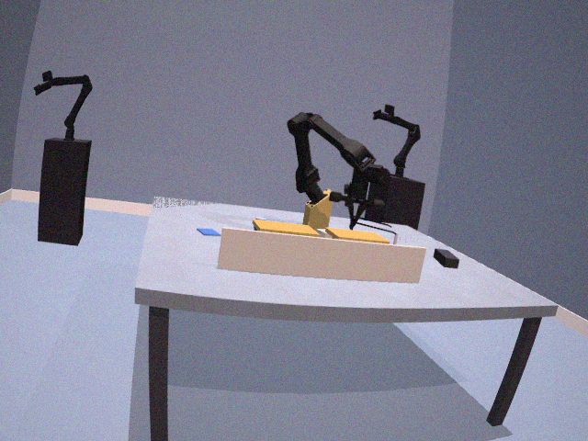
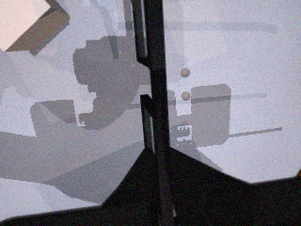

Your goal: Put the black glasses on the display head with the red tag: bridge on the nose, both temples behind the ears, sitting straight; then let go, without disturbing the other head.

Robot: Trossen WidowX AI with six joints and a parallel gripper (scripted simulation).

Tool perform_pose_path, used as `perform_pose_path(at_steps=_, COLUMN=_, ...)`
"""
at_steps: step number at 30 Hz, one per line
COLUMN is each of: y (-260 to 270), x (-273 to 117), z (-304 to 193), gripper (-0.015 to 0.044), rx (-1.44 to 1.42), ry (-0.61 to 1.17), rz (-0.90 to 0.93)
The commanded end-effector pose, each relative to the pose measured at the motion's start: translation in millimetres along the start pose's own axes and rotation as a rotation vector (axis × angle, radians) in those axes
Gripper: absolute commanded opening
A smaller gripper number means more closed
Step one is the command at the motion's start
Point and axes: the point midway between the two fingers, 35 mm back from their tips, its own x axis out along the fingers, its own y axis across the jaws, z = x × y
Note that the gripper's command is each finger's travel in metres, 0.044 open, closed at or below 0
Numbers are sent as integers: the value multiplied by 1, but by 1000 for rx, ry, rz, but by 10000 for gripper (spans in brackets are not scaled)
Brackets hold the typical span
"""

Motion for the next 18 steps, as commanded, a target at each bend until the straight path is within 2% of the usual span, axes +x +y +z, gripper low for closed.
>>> perform_pose_path(at_steps=1, y=-1, x=-22, z=1, gripper=0, rx=10, ry=2, rz=-5)
perform_pose_path(at_steps=8, y=4, x=-23, z=-2, gripper=0, rx=25, ry=-13, rz=-24)
perform_pose_path(at_steps=18, y=49, x=-29, z=-12, gripper=0, rx=115, ry=-88, rz=-137)
